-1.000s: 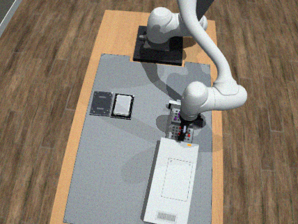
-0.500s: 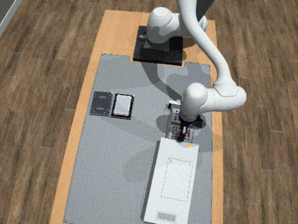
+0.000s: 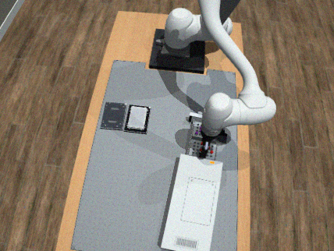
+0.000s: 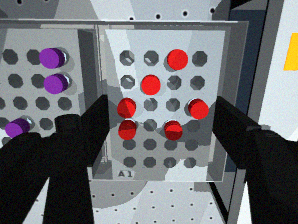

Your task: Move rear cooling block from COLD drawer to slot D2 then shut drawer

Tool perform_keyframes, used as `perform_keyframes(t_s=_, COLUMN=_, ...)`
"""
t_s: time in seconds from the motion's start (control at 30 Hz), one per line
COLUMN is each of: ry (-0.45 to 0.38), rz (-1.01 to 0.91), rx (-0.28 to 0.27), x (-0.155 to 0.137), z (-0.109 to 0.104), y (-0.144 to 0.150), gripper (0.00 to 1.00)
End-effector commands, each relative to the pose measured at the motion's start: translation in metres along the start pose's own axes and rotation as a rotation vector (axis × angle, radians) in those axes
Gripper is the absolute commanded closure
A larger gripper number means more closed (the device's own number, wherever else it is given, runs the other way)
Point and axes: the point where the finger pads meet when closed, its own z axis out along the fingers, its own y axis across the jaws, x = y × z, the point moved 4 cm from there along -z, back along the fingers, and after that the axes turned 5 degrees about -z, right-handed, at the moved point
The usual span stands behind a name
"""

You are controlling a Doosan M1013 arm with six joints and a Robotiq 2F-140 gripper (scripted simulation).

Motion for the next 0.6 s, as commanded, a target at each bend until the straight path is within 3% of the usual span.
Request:
perform_keyframes(t_s=0.0, ry=0.001, rz=0.0, rx=-0.001, x=0.0002, z=-0.001, y=0.0004, gripper=0.54)
perform_keyframes(t_s=0.57, ry=0.001, rz=0.0, rx=-0.001, x=0.0002, z=-0.001, y=0.0004, gripper=0.76)
